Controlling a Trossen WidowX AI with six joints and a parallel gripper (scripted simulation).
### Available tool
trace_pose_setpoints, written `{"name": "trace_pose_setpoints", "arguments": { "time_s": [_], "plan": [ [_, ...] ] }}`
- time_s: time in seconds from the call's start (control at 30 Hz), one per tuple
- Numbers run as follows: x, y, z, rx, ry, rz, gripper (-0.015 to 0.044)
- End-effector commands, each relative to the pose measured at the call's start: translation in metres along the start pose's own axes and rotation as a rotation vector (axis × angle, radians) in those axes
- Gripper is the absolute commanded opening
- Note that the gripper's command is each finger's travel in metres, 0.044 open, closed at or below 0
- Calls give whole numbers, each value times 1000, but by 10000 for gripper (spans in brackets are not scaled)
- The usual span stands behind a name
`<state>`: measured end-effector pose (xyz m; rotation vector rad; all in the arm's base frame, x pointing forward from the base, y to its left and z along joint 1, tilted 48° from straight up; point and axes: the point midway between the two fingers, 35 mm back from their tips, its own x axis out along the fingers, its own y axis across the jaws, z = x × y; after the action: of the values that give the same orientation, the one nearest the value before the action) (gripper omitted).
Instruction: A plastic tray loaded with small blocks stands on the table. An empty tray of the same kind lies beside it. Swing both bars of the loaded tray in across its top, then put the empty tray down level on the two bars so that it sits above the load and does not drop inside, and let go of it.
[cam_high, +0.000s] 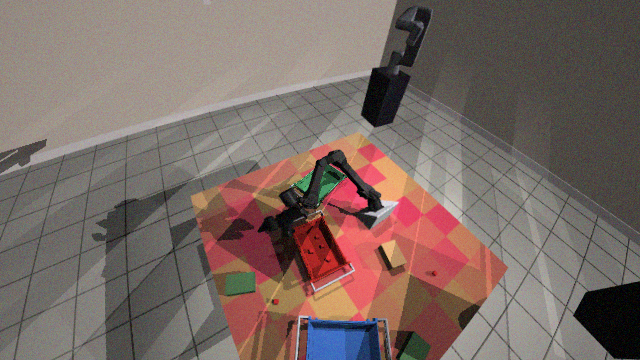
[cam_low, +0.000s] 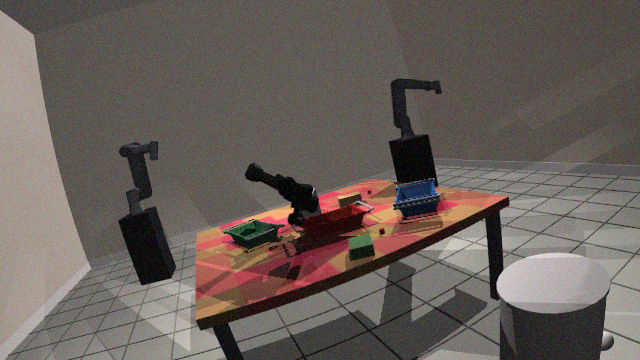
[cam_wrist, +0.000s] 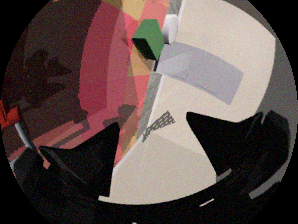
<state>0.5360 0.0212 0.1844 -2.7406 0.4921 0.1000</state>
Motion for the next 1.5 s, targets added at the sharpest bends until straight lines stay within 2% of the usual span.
{"name": "trace_pose_setpoints", "arguments": {
  "time_s": [0.0, 0.2, 0.37, 0.53, 0.57, 0.6, 0.77, 0.93, 1.13, 1.47],
  "plan": [
    [0, 0, 0, 0, 0, 0, 374],
    [-1, -2, -1, 0, 0, 0, 216],
    [-23, -47, -20, 2, -3, 1, 87],
    [-49, -83, -38, 3, -3, 1, 87],
    [-28, -57, -14, -7, -29, 15, 87],
    [-27, -55, -12, 26, -43, 28, 87],
    [-21, -35, 6, 358, -143, 189, 87],
    [-23, -11, 19, 689, -167, 400, 87],
    [-37, 20, 25, 1007, -88, 666, 87],
    [-56, 47, 20, 1262, 89, 884, 87]
  ]
}}
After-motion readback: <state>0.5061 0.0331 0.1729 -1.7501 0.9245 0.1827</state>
